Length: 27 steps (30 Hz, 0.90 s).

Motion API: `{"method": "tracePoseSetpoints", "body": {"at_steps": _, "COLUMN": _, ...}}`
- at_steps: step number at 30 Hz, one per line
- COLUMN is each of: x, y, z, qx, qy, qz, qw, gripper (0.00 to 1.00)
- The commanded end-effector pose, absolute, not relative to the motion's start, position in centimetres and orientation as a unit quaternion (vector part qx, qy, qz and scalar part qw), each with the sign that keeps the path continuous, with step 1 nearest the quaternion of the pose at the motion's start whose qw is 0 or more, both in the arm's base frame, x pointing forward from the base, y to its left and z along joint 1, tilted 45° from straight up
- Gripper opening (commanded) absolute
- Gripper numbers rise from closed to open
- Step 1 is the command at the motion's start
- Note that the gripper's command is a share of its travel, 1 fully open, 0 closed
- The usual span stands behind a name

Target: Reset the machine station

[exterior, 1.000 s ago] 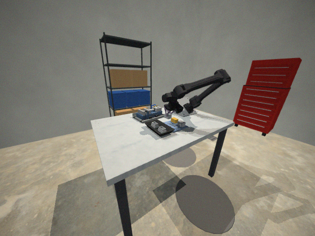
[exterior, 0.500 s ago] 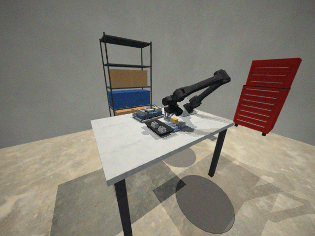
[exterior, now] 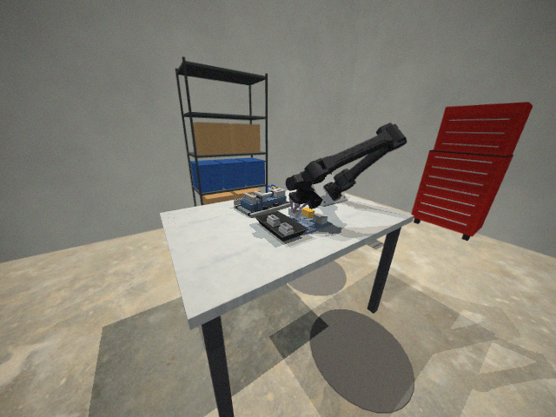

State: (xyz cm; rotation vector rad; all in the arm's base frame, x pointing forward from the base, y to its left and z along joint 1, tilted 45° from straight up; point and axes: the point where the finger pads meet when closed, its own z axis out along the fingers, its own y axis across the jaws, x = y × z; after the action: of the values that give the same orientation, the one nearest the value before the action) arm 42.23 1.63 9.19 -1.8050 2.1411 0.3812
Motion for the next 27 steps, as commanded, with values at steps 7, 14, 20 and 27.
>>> {"method": "tracePoseSetpoints", "body": {"at_steps": 7, "x": 43.12, "y": 2.25, "z": 9.0, "qx": -0.631, "qy": 0.748, "qz": 0.128, "qw": 0.16, "gripper": 0.0}}
{"method": "tracePoseSetpoints", "body": {"at_steps": 14, "x": 42.97, "y": 1.75, "z": 9.21, "qx": -0.628, "qy": 0.751, "qz": 0.126, "qw": 0.162, "gripper": 0.0}}
{"method": "tracePoseSetpoints", "body": {"at_steps": 20, "x": 42.9, "y": 1.63, "z": 9.24, "qx": -0.627, "qy": 0.752, "qz": 0.125, "qw": 0.162, "gripper": 0.0}}
{"method": "tracePoseSetpoints", "body": {"at_steps": 27, "x": 42.87, "y": 1.59, "z": 9.25, "qx": -0.627, "qy": 0.752, "qz": 0.125, "qw": 0.162, "gripper": 0.0}}
